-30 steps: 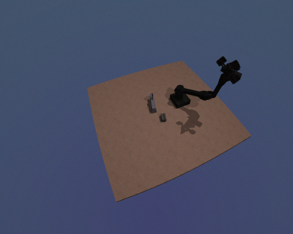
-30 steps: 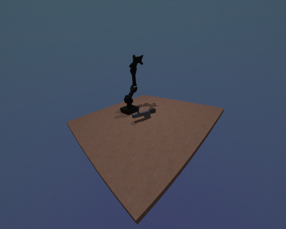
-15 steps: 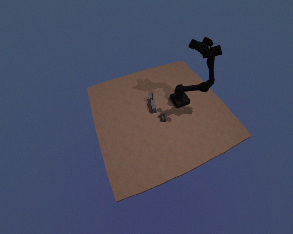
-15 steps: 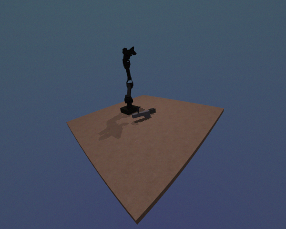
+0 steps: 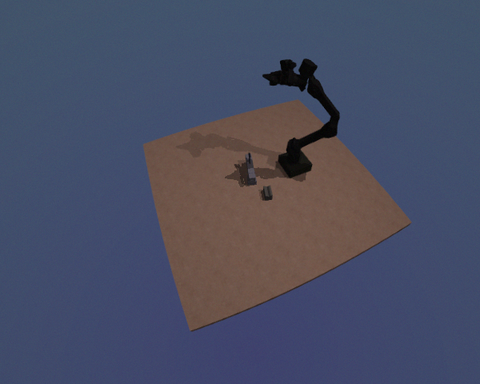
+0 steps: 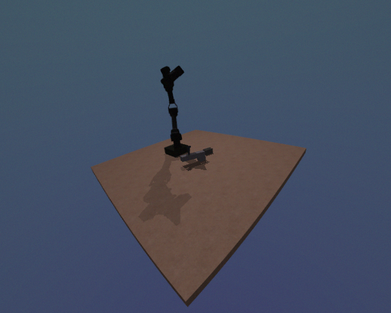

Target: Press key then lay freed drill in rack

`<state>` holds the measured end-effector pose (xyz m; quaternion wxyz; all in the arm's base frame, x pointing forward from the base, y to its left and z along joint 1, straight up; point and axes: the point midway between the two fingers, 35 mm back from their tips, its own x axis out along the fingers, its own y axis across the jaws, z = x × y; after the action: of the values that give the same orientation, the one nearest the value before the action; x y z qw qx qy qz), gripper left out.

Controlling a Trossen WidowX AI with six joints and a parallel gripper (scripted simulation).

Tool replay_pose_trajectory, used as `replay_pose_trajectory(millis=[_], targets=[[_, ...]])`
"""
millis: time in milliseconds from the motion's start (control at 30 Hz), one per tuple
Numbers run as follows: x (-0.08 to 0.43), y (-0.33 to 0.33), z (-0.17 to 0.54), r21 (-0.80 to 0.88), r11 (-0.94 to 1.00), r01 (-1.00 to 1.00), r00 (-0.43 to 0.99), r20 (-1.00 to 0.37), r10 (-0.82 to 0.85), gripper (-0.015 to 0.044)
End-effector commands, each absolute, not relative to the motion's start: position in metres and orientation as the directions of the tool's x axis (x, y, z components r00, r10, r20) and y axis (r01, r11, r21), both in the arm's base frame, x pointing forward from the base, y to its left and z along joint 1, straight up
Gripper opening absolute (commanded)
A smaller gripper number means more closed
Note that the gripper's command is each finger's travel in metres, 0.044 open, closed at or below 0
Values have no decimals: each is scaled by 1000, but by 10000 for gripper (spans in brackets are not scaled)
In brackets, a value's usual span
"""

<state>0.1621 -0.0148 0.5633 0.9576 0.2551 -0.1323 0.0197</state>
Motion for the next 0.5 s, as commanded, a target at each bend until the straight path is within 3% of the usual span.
replay_pose_trajectory(millis=[0, 233, 467], targets=[[190, -31, 538, 510, 859, -34, 986, 158, -55, 0], [260, -64, 445, 508, 844, 174, 976, -203, -79, 0], [302, -70, 335, 385, 870, 309, 826, -562, -44, 0]])
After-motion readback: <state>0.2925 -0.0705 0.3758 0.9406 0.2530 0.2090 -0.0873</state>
